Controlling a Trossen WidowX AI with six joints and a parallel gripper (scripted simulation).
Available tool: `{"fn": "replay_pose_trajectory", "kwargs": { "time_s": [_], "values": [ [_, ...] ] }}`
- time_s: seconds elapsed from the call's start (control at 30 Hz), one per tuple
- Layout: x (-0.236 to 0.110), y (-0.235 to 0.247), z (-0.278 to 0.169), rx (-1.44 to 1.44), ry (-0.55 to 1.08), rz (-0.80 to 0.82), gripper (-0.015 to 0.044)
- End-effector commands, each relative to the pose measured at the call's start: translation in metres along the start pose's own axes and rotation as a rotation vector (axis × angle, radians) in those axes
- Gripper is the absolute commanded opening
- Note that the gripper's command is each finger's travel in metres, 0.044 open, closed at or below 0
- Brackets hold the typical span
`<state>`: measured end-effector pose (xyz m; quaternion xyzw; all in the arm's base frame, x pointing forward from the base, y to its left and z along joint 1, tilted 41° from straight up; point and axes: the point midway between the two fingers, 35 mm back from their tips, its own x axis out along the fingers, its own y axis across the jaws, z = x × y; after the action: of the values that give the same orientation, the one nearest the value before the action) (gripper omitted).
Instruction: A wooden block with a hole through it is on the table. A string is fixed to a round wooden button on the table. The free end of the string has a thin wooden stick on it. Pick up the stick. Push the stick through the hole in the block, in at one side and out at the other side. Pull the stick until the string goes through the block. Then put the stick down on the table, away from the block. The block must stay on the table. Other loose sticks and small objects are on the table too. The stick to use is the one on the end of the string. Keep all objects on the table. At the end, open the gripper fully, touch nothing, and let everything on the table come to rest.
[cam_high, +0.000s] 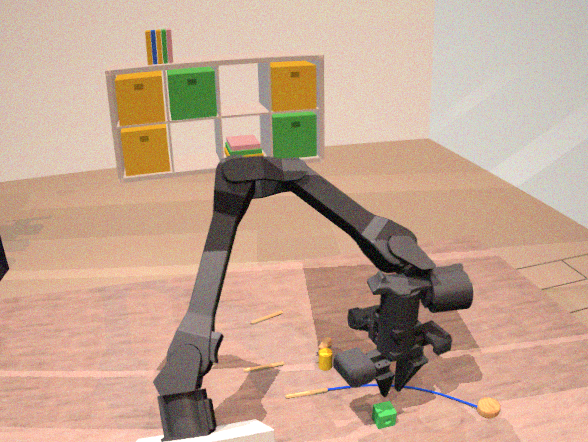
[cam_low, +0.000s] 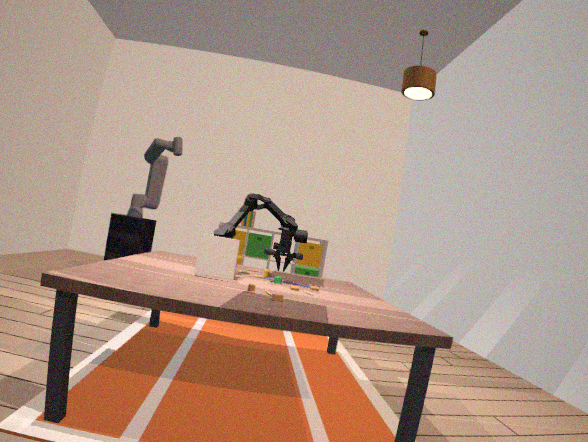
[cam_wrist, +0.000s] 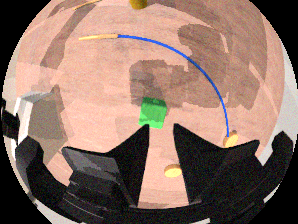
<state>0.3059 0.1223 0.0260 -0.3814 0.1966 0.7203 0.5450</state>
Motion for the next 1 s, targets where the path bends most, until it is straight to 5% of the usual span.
{"fn": "replay_pose_trajectory", "kwargs": {
  "time_s": [0.0, 0.1, 0.43, 0.87, 0.97],
  "values": [
    [0.0, 0.0, 0.0, 0.0, 0.0, 0.0, 0.021],
    [0.0, 0.0, 0.0, 0.0, 0.0, 0.0, 0.0242],
    [0.0, 0.0, 0.0, 0.0, 0.0, 0.0, 0.0],
    [0.0, 0.0, 0.0, 0.0, 0.0, 0.0, 0.0],
    [-0.001, 0.006, 0.02, -0.2, 0.002, 0.001, 0.0079]
  ]
}}
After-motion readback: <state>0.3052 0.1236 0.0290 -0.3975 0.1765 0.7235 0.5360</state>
